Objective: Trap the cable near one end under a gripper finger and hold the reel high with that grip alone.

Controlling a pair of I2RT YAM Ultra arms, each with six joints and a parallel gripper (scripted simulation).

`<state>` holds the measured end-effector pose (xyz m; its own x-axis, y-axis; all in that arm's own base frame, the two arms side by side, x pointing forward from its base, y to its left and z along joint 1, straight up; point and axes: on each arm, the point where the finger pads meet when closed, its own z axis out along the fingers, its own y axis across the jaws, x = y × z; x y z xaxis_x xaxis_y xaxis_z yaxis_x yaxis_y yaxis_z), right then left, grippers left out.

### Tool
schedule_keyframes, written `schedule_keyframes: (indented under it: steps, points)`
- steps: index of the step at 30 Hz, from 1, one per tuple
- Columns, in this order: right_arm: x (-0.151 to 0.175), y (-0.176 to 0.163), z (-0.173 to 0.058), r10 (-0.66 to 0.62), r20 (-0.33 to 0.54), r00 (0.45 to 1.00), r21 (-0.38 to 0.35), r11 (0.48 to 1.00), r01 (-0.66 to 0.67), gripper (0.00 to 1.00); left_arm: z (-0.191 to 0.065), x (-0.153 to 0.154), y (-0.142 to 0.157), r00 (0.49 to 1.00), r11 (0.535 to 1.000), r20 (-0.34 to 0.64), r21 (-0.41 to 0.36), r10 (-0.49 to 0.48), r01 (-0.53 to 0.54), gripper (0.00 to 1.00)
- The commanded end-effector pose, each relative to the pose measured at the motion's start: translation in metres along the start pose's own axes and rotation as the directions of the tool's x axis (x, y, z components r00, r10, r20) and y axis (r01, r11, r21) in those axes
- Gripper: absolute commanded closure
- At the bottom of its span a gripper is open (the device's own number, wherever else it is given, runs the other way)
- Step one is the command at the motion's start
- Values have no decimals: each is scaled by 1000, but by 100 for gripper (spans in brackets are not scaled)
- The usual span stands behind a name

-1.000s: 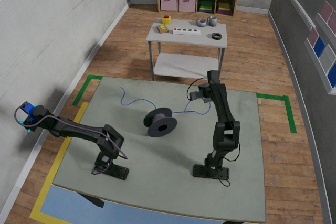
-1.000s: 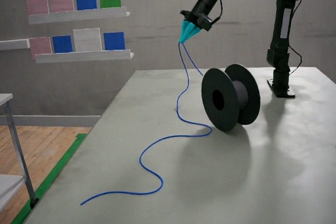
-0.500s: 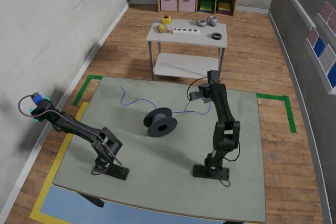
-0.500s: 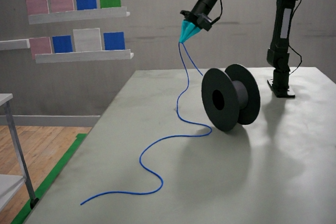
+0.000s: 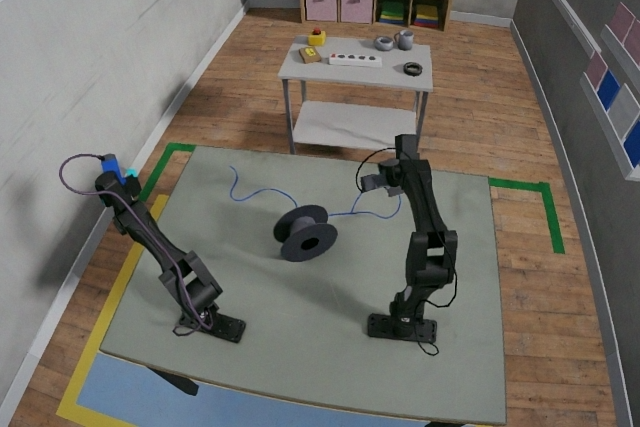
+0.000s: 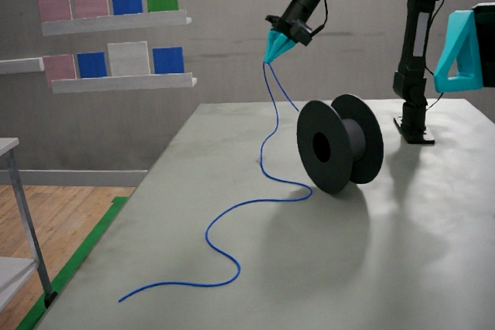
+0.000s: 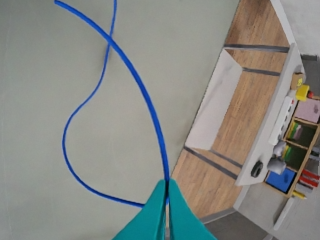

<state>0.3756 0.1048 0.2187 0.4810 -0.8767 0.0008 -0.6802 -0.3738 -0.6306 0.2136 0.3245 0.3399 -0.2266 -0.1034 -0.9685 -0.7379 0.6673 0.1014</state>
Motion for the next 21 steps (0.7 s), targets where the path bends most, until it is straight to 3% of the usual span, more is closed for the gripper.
schedule_keyframes:
  steps: [1, 7, 9, 10, 15, 21]
  points:
    - [-5, -7, -7, -1, -1, 1000, 31, 1000, 1, 100, 9, 20, -52, 997, 984, -58, 169, 57, -46, 25]
    - [-5, -7, -7, -1, -1, 1000, 31, 1000, 1, 100, 1, 31, -137, 986, 899, -59, 422, 153, -114, 25]
    - [-5, -7, -7, -1, -1, 1000, 31, 1000, 1, 100, 1, 31, -137, 986, 899, -59, 422, 153, -114, 25]
    - [-5, -7, -7, -1, -1, 1000, 31, 1000, 1, 100, -2, 29, -150, 984, 880, -49, 457, 169, -129, 25]
    - [-5, -7, -7, -1, -1, 1000, 31, 1000, 1, 100, -26, 49, -216, 968, 745, -36, 646, 249, -168, 25]
    - [-5, -7, -7, -1, -1, 1000, 31, 1000, 1, 100, -68, 66, -283, 945, 545, 22, 813, 327, -207, 25]
